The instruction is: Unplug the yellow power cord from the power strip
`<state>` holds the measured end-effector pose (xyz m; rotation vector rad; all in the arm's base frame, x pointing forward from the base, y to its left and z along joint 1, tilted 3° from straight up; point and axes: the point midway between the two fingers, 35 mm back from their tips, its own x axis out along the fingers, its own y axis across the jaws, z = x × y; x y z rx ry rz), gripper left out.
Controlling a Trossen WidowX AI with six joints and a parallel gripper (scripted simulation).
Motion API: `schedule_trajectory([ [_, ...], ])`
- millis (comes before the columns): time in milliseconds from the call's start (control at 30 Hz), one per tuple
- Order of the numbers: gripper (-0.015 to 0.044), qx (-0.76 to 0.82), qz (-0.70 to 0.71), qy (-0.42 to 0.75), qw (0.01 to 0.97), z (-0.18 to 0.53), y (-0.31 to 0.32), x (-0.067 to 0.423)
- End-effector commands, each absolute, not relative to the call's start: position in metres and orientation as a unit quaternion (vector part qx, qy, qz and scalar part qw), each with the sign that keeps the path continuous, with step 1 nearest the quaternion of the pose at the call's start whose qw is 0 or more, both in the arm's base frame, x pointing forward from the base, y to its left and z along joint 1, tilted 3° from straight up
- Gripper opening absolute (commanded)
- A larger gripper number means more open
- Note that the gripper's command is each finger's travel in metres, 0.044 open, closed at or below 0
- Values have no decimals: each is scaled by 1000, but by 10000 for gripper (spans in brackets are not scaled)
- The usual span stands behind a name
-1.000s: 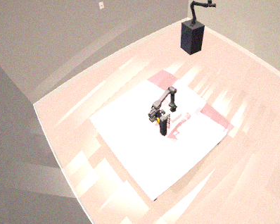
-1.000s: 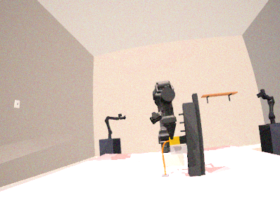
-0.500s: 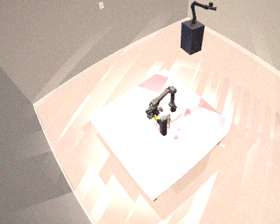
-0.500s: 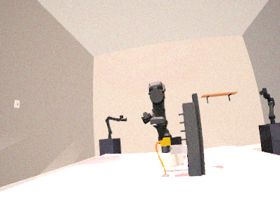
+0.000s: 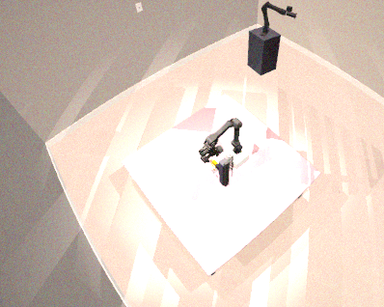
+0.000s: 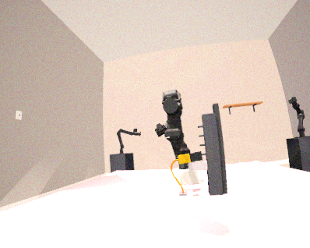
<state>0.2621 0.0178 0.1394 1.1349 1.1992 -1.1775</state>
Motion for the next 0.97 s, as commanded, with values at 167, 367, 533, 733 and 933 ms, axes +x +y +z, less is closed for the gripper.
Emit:
schedule_trajectory([
  [167, 440, 476, -496, 499, 528, 151, -29, 264],
  [367, 440, 476, -496, 499, 528, 151, -29, 264],
  [533, 440, 476, -496, 499, 528, 151, -29, 264],
  [733, 440, 476, -496, 499, 528, 151, -29, 264],
  [933, 440, 476, -496, 499, 528, 151, -29, 264],
])
